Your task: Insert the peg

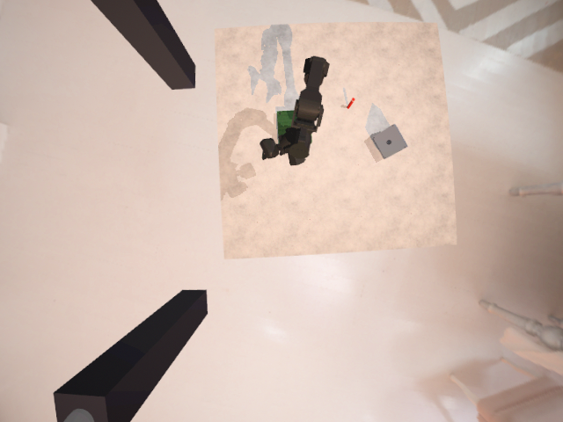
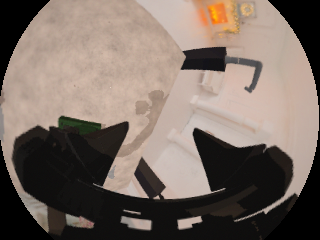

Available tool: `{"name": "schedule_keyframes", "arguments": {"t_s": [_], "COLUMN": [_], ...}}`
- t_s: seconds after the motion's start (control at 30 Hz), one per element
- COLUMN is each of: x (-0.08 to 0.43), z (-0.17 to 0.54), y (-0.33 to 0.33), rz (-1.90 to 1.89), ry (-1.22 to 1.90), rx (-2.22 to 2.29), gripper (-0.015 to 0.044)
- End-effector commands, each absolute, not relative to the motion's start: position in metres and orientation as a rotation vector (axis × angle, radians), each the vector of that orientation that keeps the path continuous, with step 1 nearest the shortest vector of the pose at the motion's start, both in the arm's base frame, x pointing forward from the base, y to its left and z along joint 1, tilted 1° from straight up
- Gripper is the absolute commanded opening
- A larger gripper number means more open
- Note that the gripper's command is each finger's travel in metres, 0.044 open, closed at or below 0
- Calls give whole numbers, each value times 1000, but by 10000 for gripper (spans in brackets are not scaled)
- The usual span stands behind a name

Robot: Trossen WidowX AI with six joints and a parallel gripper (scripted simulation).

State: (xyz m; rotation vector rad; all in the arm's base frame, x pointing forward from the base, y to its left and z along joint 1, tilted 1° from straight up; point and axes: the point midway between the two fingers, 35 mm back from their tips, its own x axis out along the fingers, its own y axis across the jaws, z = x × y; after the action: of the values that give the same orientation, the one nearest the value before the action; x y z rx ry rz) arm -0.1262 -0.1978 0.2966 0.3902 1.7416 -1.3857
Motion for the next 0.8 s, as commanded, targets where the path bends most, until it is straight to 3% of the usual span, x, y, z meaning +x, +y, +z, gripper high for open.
{"name": "schedule_keyframes", "arguments": {"t_s": [0.0,0.77], "x": [-115,-41], "z": [291,272], "y": [-209,-249], "rz": [-1298,-870], "ry": [1754,1777], "rx": [338,6], "gripper": [440,440]}}
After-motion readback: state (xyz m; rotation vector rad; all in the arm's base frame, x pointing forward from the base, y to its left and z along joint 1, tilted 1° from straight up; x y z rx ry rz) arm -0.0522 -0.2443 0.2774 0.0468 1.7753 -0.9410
